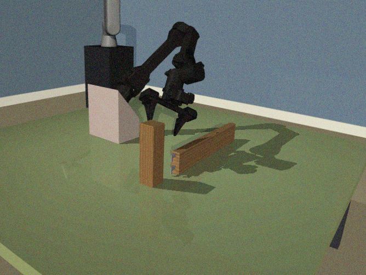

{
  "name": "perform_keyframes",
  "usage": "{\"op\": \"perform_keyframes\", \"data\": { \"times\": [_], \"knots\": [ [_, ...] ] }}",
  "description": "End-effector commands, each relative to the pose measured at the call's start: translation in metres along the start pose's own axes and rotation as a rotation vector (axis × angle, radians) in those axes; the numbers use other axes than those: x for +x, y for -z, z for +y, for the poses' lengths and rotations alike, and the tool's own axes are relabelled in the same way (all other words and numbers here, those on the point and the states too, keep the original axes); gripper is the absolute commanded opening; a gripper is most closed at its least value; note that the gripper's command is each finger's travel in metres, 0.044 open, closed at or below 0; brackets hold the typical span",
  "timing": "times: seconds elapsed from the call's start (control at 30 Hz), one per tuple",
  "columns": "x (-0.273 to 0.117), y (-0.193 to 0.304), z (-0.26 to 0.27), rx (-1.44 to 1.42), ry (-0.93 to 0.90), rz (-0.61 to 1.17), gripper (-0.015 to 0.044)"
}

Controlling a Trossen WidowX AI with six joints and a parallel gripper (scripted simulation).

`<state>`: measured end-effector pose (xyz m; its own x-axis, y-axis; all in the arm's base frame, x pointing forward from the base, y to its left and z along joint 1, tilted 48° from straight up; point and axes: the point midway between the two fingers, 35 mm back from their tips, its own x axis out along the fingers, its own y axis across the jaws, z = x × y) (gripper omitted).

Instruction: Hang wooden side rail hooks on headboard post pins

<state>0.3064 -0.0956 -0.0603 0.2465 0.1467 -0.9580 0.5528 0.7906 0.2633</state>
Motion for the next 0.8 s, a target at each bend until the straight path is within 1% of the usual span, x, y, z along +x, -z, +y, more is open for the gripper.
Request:
{"op": "perform_keyframes", "data": {
  "times": [0.0, 0.4, 0.77],
  "knots": [
    [0.001, -0.003, 0.005, -0.17, -0.035, 0.048, 0.044],
    [-0.003, -0.013, 0.022, -0.777, -0.224, 0.146, 0.044],
    [-0.013, -0.022, 0.039, -1.298, -0.459, 0.115, 0.044]
  ]
}}
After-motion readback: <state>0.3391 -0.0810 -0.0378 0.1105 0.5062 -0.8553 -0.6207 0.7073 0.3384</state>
